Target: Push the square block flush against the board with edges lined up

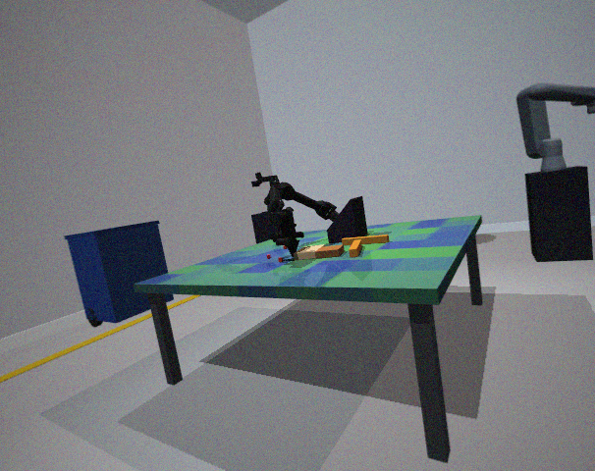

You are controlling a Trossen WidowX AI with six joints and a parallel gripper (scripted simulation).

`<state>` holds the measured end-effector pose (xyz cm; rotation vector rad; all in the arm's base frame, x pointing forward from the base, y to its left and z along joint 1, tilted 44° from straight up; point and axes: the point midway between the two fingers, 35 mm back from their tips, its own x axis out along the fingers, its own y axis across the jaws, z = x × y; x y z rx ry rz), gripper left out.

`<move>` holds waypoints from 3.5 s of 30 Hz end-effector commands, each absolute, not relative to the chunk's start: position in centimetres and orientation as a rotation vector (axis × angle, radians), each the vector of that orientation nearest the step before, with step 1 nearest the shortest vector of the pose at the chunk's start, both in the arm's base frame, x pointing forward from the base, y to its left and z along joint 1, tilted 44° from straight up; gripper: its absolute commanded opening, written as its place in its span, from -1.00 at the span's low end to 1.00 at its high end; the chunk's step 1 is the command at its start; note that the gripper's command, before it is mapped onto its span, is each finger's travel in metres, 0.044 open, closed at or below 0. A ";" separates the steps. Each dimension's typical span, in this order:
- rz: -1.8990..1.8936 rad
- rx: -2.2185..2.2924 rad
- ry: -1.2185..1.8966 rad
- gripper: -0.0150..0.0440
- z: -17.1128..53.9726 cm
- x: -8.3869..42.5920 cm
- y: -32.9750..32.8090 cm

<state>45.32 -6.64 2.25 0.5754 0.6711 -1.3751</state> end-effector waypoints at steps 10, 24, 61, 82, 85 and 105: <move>-1.373 0.579 0.669 -0.49 4.0 45.8 -8.3; -1.373 0.578 0.669 -0.49 6.6 45.8 -7.0; -1.354 0.543 0.699 -0.49 1.9 45.7 -6.2; -1.354 0.543 0.699 -0.49 2.8 46.0 -7.1; -1.354 0.543 0.699 -0.49 3.2 46.1 -7.4; -1.355 0.541 0.697 -0.49 5.5 46.3 -8.1</move>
